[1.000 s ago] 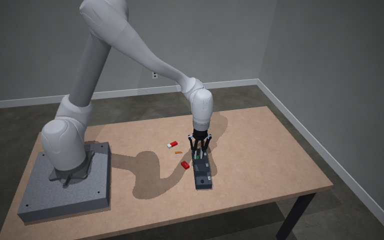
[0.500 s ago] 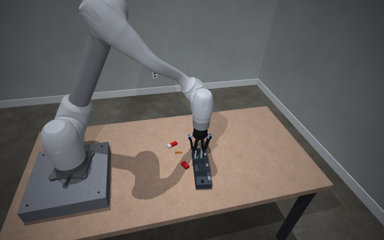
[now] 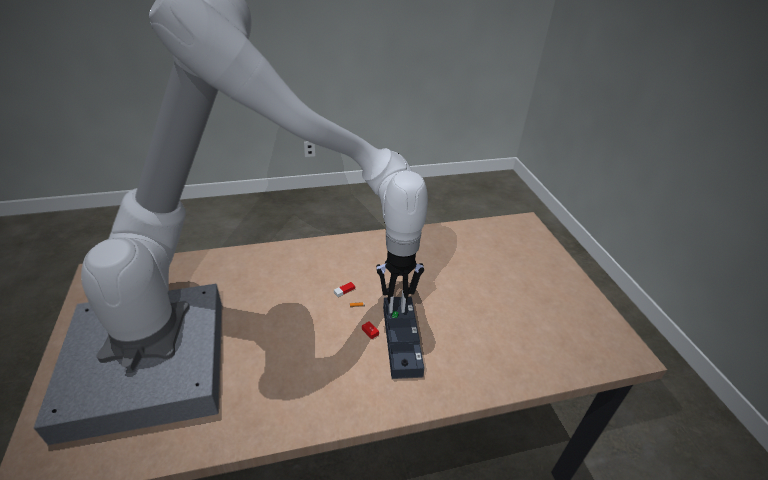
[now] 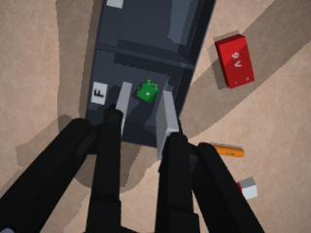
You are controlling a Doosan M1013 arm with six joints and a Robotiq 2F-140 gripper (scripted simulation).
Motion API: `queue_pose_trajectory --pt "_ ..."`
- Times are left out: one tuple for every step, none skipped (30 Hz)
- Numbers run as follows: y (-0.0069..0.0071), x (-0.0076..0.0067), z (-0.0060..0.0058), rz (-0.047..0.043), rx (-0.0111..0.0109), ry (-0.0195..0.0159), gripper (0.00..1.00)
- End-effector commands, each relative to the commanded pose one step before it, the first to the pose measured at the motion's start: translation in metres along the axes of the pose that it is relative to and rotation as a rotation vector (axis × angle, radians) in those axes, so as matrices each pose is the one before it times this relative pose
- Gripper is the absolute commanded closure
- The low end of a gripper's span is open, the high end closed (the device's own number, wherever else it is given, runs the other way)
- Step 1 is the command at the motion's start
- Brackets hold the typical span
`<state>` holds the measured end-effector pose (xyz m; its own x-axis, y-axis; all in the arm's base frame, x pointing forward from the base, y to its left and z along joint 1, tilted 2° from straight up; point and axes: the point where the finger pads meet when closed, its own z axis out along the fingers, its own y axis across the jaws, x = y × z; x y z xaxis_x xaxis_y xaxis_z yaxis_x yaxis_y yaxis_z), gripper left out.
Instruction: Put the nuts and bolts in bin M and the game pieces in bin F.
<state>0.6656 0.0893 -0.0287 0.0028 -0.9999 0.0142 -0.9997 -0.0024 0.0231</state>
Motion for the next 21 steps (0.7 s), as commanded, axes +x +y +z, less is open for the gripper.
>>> queue_pose_trajectory --pt "-0.00001 -0.00005 -0.00313 -0.00003 0.00010 -0.00020 0.81" --pt "0.00000 0.00000 -0.00133 0.00000 0.00000 0.00000 0.81" --pt "0.00000 0.00000 -0.00133 0.00000 0.00000 0.00000 0.81" --pt "0.00000 0.00000 -0.00133 0.00000 0.00000 0.00000 0.81" --pt "0.00000 0.00000 -0.00500 0.00000 0.00000 0.00000 0.81" --pt "0.00000 0.00000 -0.00500 0.00000 0.00000 0.00000 0.81" --pt "0.00000 0.00000 0.00000 0.00000 0.00000 0.00000 0.81" --pt "0.00000 0.00000 0.00000 0.00000 0.00000 0.00000 0.81" --pt "0.00000 0.00000 -0.00500 0.00000 0.00000 0.00000 0.81" --pt "0.00000 0.00000 -0.00500 0.00000 0.00000 0.00000 0.81" --pt "0.00000 0.00000 -0.00473 0.00000 0.00000 0.00000 0.81" --pt "0.00000 0.00000 0.00000 0.00000 0.00000 0.00000 0.81" --pt "0.00000 0.00000 0.00000 0.00000 0.00000 0.00000 0.81" --pt "0.00002 0.00000 0.00000 0.00000 0.00000 0.00000 0.81" --pt "0.00000 0.00000 0.00000 0.00000 0.00000 0.00000 0.81" --pt "0.00000 0.00000 0.00000 0.00000 0.00000 0.00000 0.81" --pt "0.00000 0.00000 -0.00400 0.00000 0.00000 0.00000 0.00" --pt "0.00000 0.00000 -0.00400 0.00000 0.00000 0.00000 0.00" --pt "0.00000 0.00000 -0.00400 0.00000 0.00000 0.00000 0.00" --pt "0.00000 0.00000 -0.00400 0.00000 0.00000 0.00000 0.00" --pt "0.00000 0.00000 -0.00400 0.00000 0.00000 0.00000 0.00"
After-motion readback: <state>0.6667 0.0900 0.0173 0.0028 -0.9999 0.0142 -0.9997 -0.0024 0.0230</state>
